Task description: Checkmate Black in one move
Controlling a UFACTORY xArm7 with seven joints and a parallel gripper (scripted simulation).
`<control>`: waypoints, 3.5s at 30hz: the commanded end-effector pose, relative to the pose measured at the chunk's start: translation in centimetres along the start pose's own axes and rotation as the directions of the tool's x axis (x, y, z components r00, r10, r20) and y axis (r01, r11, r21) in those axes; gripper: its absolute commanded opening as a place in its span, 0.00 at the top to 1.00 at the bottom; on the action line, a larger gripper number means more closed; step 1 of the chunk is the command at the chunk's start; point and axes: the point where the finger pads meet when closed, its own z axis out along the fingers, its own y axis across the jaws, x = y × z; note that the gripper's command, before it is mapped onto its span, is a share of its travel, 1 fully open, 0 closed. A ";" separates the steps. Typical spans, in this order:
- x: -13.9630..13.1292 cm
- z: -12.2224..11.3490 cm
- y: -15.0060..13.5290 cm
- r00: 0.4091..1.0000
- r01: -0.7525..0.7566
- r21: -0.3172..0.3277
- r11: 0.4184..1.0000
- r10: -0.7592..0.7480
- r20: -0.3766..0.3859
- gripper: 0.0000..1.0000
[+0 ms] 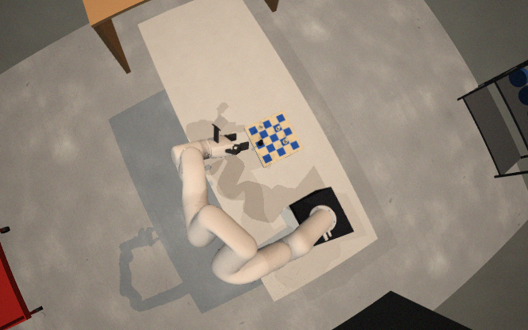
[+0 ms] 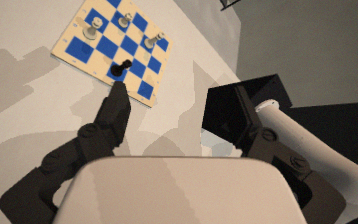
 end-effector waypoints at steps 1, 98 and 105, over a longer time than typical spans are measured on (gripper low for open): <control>-0.5 0.4 -1.6 0.992 -0.124 -0.041 0.991 0.122 -0.044 0.00; -7.9 4.0 -12.3 0.611 -0.732 0.133 0.668 0.731 -0.305 0.00; -7.7 3.9 -12.1 0.611 -0.732 0.133 0.668 0.731 -0.305 0.00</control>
